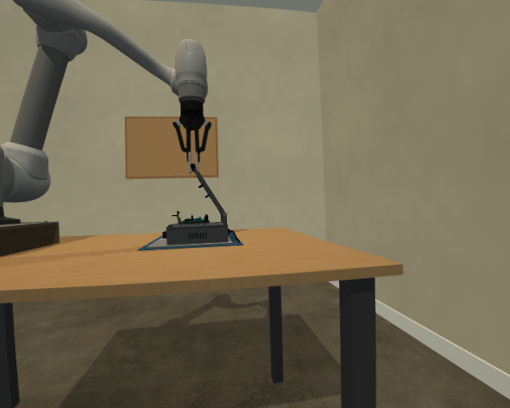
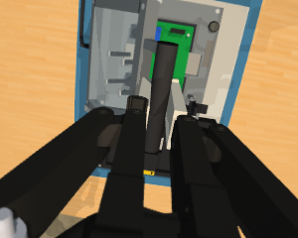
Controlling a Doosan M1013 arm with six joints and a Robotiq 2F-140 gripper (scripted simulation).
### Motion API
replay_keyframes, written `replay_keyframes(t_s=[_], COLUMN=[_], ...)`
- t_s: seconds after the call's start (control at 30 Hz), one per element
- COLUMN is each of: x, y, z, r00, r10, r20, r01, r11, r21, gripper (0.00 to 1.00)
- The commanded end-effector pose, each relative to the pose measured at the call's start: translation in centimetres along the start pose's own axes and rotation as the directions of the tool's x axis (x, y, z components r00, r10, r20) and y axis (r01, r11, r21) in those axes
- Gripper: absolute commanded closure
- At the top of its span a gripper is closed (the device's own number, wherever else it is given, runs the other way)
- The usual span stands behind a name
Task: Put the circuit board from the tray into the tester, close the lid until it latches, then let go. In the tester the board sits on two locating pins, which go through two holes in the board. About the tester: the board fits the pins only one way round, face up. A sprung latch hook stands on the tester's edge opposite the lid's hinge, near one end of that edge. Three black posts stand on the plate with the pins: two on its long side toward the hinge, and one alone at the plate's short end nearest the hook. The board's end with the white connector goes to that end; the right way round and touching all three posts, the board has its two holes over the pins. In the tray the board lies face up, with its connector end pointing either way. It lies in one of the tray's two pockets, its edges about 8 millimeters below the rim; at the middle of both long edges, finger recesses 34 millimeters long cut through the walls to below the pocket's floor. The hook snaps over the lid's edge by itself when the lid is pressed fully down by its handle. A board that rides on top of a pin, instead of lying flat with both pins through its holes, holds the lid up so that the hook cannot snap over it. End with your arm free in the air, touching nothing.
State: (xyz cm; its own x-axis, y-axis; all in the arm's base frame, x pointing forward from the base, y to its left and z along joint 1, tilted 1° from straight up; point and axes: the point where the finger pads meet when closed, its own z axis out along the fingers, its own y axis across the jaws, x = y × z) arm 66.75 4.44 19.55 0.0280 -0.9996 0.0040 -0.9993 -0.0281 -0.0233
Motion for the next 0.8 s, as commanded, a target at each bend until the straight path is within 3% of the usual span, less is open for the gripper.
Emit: replay_keyframes(t_s=[0.0,0.77], x=[-0.2,-0.2], y=[1.1,4.3], z=[0.7,3.5], r00=[1.000,1.000], r10=[0.001,0.001], r20=[0.004,0.004], r01=[-0.001,-0.001], r11=[1.000,1.000], r21=[-0.006,-0.006], gripper=[1.00,1.00])
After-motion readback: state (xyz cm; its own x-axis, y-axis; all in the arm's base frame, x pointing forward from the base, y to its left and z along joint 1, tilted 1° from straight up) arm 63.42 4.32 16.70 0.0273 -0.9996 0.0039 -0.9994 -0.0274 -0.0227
